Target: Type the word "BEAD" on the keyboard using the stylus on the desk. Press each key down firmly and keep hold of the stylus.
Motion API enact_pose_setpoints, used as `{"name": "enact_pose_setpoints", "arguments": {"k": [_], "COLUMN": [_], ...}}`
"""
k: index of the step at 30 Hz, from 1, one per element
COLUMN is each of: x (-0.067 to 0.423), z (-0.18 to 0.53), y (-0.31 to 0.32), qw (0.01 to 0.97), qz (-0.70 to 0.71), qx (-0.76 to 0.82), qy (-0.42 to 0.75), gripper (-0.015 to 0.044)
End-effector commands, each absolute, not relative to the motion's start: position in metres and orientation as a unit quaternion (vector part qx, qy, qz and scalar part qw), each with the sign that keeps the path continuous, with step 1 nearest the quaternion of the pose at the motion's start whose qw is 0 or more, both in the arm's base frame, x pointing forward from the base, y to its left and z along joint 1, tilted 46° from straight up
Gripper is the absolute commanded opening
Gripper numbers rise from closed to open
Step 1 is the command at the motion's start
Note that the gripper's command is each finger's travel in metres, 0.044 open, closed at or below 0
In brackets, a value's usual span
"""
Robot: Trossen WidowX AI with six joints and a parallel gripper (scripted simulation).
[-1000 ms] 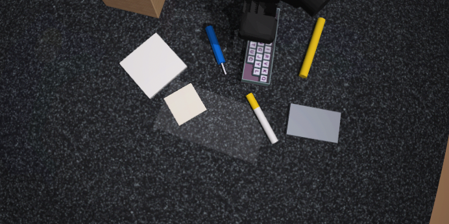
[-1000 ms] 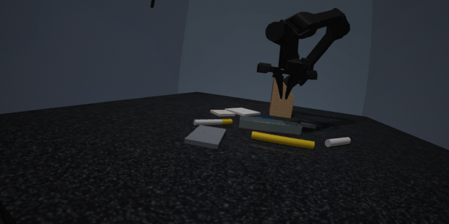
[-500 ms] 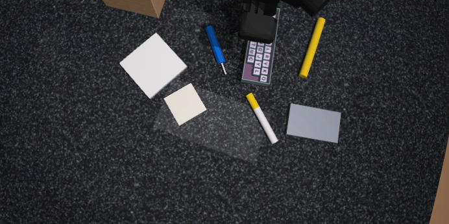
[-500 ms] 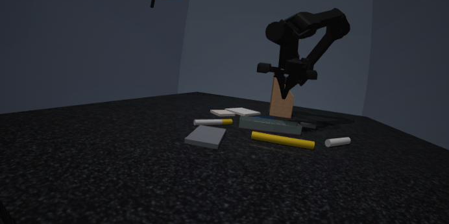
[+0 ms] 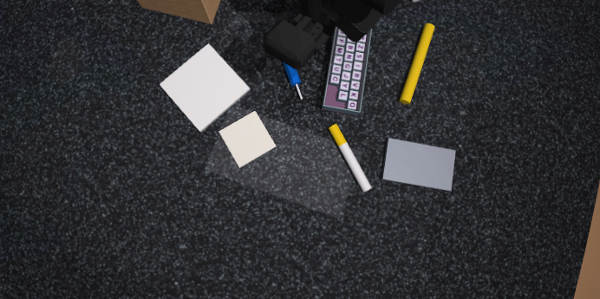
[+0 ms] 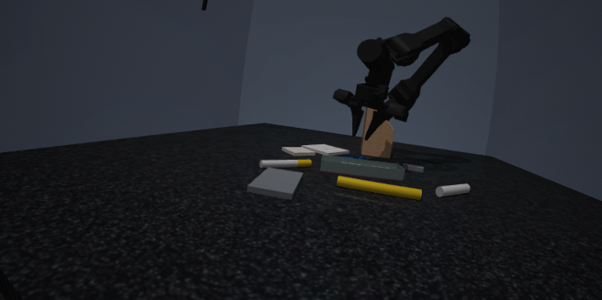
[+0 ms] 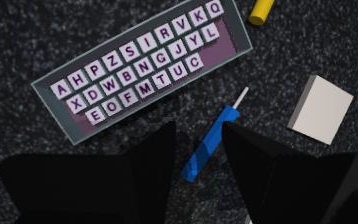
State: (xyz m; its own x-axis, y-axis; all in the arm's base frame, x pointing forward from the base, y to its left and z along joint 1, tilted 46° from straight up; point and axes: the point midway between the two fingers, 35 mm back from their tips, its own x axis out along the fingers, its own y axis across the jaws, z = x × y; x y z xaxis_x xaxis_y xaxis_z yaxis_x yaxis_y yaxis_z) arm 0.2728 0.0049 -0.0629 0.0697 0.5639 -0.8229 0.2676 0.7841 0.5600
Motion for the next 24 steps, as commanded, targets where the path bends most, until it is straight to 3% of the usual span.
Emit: {"name": "enact_pose_setpoints", "arguments": {"k": [1,24], "x": [0.2342,0.2298], "z": [-0.0898,-0.0920], "y": [-0.0088,-0.0054], "qw": [0.638,0.633], "qz": [-0.137,-0.159], "qx": [0.458,0.474], "qy": [0.604,0.592], "gripper": [0.0150,0.0150]}}
